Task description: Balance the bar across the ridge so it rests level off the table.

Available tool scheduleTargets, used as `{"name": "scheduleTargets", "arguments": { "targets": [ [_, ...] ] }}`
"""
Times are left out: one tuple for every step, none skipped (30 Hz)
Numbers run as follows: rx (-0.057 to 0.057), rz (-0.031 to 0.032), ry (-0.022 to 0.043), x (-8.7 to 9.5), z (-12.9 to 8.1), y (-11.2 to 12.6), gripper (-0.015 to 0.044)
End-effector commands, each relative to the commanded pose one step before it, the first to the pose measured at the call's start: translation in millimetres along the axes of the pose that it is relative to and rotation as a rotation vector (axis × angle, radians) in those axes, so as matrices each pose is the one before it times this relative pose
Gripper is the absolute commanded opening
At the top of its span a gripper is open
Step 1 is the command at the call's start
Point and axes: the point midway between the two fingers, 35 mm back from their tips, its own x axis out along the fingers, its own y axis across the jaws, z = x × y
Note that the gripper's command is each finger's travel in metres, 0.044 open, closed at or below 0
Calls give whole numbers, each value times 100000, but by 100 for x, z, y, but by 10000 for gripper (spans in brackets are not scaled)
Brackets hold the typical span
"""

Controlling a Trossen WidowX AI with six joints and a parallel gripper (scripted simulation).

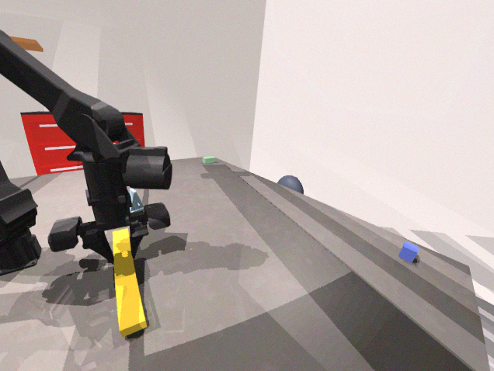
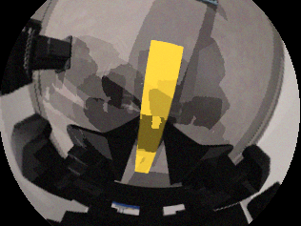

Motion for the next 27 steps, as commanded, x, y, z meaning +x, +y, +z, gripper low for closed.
{"name": "scheduleTargets", "arguments": {
  "targets": [
    [-33,-803,327,-1169,-145,-305,0],
    [-7,-7,-6,-248,-17,-36,0],
    [-7,-7,-6,-249,-16,-34,0],
    [-7,-6,-6,-250,-15,-31,0],
    [-7,-6,-6,-250,-14,-29,0],
    [-7,-6,-7,-251,-12,-26,0],
    [-7,-6,-7,-252,-11,-24,0],
    [-7,-5,-7,-252,-10,-21,0],
    [-7,-5,-7,-253,-9,-19,0],
    [-7,-5,-7,-254,-7,-16,0],
    [-7,-4,-7,-254,-6,-14,0],
    [-7,-4,-7,-255,-5,-11,0],
    [-7,-4,-7,-255,-4,-9,0],
    [-7,-4,-8,-256,-2,-6,0],
    [-7,-3,-8,-256,-1,-4,0],
    [-7,-3,-8,-257,0,-1,0],
    [-7,-3,-8,-257,1,1,0],
    [-7,-2,-8,-257,3,4,0],
    [-7,-2,-8,-258,4,6,0],
    [-7,-2,-8,-258,5,9,0],
    [-7,-2,-9,-258,7,11,0],
    [-7,-1,-9,-258,8,14,0],
    [-7,-1,-9,-259,9,17,0],
    [-7,-1,-9,-259,10,19,0],
    [-7,0,-9,-259,12,22,0],
    [-7,0,-9,-259,13,24,0],
    [-7,0,-9,-259,14,27,0]
  ]
}}
